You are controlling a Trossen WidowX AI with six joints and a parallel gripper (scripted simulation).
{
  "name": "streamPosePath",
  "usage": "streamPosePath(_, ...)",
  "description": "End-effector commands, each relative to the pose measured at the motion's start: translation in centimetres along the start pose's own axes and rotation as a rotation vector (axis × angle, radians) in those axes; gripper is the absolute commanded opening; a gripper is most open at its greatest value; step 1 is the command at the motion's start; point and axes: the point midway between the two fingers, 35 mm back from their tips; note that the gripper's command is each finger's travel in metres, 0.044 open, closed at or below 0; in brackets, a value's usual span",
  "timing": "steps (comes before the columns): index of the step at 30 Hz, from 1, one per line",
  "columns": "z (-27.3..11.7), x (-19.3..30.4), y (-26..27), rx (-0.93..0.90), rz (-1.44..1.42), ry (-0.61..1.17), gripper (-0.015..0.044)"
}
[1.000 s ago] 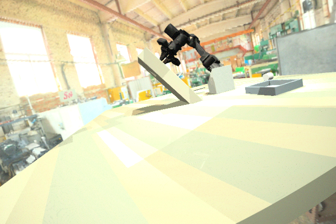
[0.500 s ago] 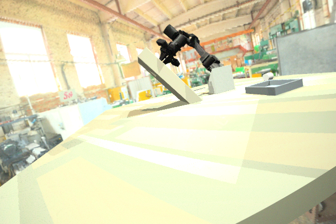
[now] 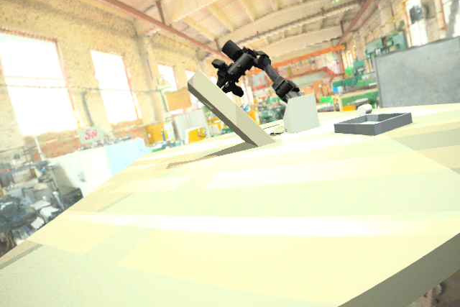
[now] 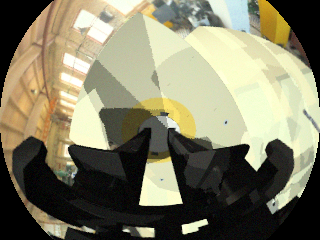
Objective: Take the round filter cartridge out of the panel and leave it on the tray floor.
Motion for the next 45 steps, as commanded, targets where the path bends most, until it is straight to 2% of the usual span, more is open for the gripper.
streamPosePath(1,0.27,0.07,0.04,-0.005,-0.003,0.006,0.0096)
streamPosePath(10,0.01,0.01,0.0,0.0,0.0,0.0,0.0036)
streamPosePath(12,0.01,0.01,0.0,0.0,0.0,0.0,0.0)
streamPosePath(17,0.14,0.04,0.02,-0.002,-0.067,0.003,0.0)
streamPosePath(45,0.33,0.06,0.04,-0.007,-1.032,0.003,0.0)
Point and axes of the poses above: the point midway between the two fingers, 35 mm back from their tips, its own z axis out along the fingers, its own y axis across the jaws, x = y × z, and after that the axes turned 12 degrees about -z, right-handed
